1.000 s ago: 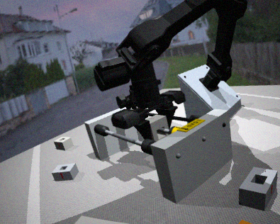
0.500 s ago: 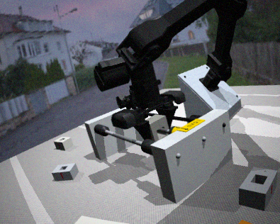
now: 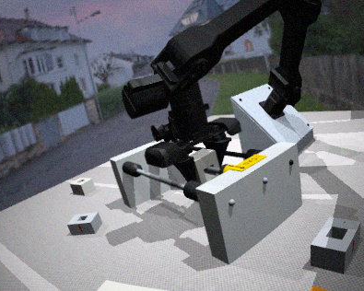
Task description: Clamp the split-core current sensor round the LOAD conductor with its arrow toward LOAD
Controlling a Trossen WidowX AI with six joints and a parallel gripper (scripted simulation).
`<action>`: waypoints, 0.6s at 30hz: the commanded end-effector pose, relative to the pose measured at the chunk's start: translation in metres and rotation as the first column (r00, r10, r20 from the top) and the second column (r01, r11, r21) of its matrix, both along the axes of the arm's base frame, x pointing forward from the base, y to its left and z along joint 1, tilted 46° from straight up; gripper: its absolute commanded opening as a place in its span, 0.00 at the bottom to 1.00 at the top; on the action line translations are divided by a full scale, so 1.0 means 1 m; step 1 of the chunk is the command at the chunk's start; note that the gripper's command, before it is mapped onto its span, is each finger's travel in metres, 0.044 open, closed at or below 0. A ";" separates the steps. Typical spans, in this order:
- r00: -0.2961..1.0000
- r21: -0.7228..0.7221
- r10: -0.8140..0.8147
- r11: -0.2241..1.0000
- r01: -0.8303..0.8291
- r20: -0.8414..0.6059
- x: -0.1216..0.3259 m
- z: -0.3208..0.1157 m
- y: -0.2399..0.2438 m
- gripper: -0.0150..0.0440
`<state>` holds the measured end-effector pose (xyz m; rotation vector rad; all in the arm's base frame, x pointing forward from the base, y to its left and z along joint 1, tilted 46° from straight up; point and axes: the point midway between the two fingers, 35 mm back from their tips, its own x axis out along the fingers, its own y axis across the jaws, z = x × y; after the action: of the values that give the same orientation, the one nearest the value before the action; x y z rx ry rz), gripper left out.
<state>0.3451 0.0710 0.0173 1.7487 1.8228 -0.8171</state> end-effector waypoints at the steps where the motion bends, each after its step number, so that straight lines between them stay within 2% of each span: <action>1: 1.000 0.000 0.001 1.000 -0.001 0.001 0.000 0.000 0.000 0.70; 8: 1.000 0.000 0.001 1.000 -0.001 0.001 0.000 0.000 0.000 0.70; 18: 1.000 0.000 0.000 1.000 0.000 0.000 0.000 0.000 0.000 0.58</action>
<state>0.3451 0.0710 0.0173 1.7486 1.8228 -0.8171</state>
